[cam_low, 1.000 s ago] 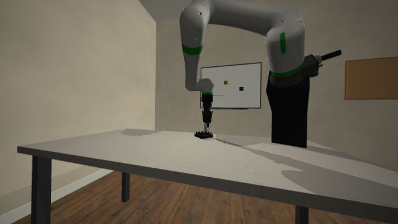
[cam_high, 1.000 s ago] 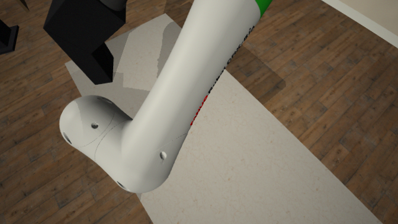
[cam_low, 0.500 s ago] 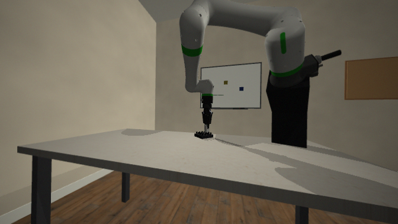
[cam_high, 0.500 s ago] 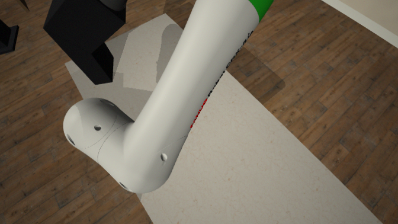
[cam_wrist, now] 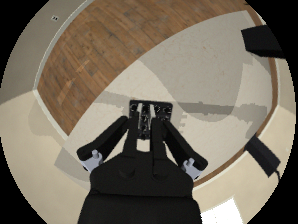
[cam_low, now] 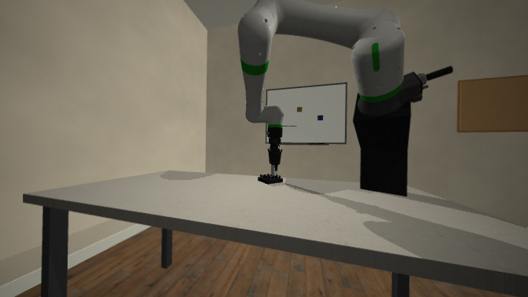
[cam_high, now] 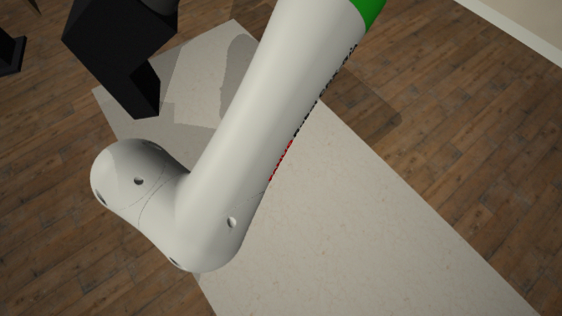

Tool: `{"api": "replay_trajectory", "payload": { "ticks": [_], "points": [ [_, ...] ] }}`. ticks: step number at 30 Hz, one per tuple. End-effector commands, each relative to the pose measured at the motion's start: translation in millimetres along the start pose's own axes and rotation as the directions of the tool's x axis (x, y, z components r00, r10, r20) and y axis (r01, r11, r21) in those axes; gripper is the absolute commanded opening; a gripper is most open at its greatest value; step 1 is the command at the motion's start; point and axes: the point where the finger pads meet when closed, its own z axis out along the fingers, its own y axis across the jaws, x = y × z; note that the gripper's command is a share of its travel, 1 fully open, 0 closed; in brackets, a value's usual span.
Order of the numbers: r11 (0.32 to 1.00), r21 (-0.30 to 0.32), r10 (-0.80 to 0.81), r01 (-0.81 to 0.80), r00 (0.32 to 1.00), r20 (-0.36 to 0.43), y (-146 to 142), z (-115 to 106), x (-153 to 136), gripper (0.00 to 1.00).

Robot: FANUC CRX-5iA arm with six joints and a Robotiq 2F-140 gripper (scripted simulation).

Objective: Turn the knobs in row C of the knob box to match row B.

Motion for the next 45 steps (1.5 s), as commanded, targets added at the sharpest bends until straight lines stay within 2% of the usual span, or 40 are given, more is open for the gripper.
{"api": "replay_trajectory", "payload": {
  "ticks": [1, 25, 26, 45],
  "points": [
    [1.0, 0.0, 0.0, 0.0, 1.0, 0.0, -0.2, -0.2, 0.1, 0.12],
    [1.0, 0.0, 0.0, 0.0, 1.0, 0.0, -0.2, -0.2, 0.1, 0.12],
    [1.0, 0.0, 0.0, 0.0, 1.0, 0.0, -0.2, -0.2, 0.1, 0.05],
    [1.0, 0.0, 0.0, 0.0, 1.0, 0.0, -0.2, -0.2, 0.1, 0.05]
  ]
}}
